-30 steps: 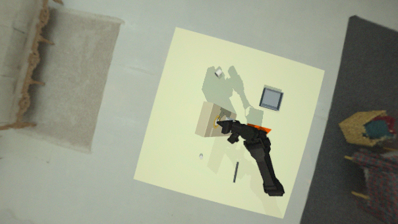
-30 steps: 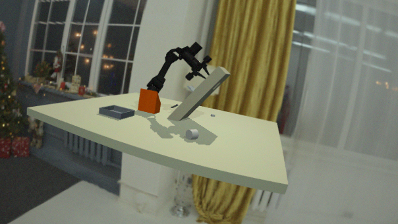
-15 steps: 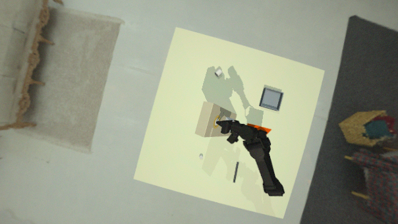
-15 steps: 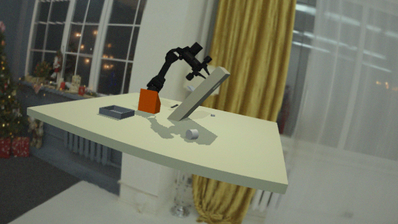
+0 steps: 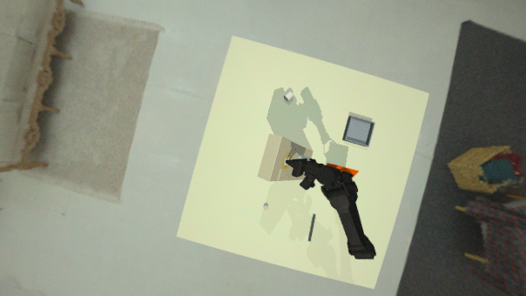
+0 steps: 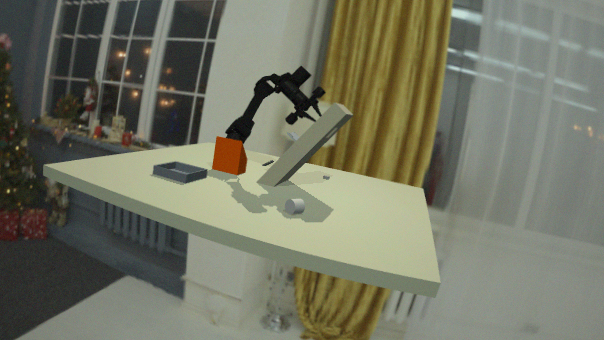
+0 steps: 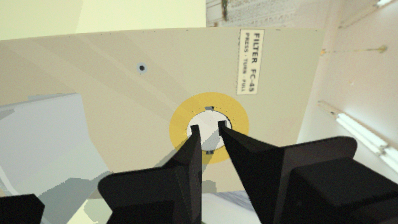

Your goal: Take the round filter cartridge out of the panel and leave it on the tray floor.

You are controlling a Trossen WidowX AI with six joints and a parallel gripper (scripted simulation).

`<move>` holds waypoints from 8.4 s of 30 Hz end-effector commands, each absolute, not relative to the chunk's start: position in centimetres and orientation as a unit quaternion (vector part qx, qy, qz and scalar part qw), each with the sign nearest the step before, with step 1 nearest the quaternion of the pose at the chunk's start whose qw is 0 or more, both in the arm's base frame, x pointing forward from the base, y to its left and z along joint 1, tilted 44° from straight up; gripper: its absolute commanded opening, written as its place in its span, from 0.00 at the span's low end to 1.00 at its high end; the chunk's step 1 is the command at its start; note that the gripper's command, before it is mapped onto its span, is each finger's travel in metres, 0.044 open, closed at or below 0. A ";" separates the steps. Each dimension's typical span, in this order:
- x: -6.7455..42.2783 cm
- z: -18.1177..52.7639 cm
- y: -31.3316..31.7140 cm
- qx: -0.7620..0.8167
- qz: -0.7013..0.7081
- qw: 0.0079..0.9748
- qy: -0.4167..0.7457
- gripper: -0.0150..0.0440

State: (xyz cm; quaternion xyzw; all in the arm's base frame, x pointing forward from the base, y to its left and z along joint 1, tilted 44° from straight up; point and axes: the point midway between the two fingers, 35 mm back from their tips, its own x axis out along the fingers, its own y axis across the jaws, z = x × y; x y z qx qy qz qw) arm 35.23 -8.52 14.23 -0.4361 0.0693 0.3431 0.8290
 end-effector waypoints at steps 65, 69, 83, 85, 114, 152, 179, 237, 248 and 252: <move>36.5 13.5 -7.7 -0.337 0.331 0.875 0.109 0.25; 36.6 13.5 -7.6 -0.275 0.323 0.896 0.132 0.25; 36.6 13.4 -7.6 -0.050 0.281 0.936 0.207 0.25; 36.6 13.4 -7.6 -0.017 0.274 0.937 0.216 0.25; 36.6 13.5 -7.6 0.389 0.154 0.853 0.313 0.25; 29.2 14.8 -10.2 0.355 0.165 0.867 0.309 0.25; 26.9 11.9 -7.9 0.359 0.163 0.864 0.314 0.43; 27.2 11.4 -7.5 0.283 0.240 0.791 0.487 0.77; 27.9 10.3 -6.3 0.283 0.241 0.791 0.486 0.77; 28.2 9.9 -5.9 0.283 0.241 0.791 0.486 0.77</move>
